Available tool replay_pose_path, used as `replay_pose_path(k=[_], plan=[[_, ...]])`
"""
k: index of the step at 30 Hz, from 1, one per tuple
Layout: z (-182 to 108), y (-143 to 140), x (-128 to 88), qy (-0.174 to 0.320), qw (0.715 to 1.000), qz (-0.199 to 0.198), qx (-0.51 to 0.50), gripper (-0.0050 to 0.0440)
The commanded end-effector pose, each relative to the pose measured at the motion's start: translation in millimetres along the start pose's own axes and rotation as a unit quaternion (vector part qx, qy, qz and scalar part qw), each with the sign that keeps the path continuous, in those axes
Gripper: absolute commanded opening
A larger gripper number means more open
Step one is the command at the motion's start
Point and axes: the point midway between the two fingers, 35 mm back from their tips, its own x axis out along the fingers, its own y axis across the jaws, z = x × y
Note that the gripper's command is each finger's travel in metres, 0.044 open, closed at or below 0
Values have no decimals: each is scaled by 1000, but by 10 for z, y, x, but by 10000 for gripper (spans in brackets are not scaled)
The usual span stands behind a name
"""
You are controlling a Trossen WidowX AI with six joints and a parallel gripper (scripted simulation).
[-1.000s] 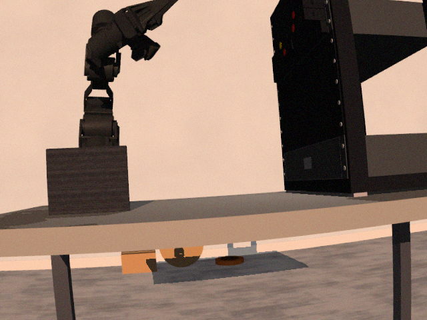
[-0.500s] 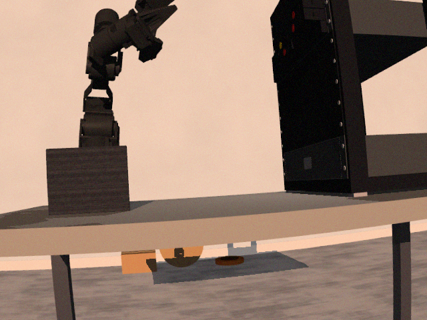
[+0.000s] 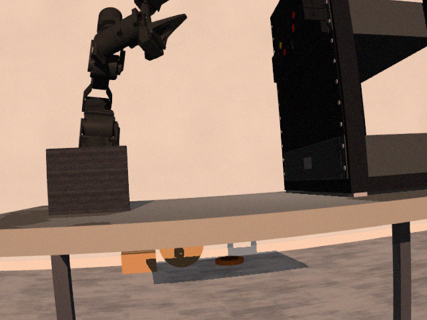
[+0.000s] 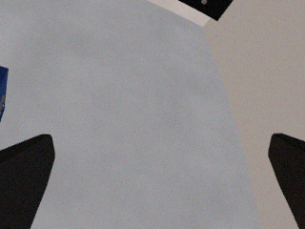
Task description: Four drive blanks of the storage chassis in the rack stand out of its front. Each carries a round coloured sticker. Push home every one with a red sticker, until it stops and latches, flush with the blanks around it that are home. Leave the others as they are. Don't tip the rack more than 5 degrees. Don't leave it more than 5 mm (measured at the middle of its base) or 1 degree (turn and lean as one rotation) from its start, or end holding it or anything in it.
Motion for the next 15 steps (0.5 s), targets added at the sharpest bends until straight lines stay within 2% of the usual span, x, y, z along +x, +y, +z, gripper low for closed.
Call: replay_pose_path(k=[1, 4, 7, 15], plan=[[52, -61, 36, -13, 997, -4, 70, 440], [82, -68, 52, -19, 993, -1, 119, 440], [82, -68, 52, -19, 993, -1, 119, 440], [157, -84, 88, -33, 972, 8, 234, 440]])
